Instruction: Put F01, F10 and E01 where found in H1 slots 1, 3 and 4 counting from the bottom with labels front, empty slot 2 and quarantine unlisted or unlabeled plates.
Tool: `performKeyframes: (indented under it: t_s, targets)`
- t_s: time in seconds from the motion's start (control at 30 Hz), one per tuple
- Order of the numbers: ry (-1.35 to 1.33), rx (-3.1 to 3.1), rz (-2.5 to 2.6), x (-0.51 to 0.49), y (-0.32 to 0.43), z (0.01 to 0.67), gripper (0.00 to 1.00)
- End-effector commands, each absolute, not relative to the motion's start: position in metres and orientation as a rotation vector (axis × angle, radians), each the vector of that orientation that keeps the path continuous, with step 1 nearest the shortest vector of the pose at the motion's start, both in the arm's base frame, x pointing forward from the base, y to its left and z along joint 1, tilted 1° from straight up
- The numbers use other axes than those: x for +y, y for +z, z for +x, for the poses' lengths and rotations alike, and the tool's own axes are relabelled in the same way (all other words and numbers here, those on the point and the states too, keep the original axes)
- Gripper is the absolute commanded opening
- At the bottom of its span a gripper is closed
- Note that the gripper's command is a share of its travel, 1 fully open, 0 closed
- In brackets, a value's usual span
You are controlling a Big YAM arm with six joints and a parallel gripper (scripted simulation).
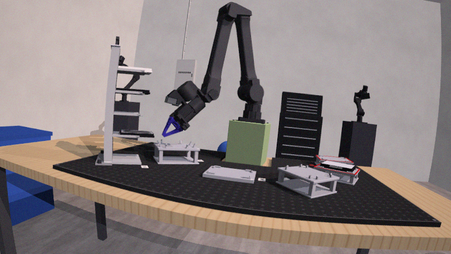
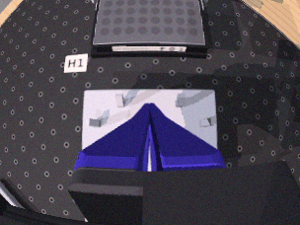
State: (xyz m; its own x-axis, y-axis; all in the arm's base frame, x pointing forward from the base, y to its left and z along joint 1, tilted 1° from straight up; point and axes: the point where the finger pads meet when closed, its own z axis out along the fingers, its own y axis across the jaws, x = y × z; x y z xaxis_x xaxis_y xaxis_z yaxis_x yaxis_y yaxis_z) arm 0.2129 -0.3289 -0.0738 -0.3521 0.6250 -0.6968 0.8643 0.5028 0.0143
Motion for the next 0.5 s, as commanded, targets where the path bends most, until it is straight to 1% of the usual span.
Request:
performKeyframes:
  t_s: [0.0,0.47]
  targets:
    - [-0.488,2.093,1.207,-0.3426,-0.0726,0.2168,0.0]
    - [-0.491,2.086,1.204,-0.351,-0.0709,0.2217,0.0]
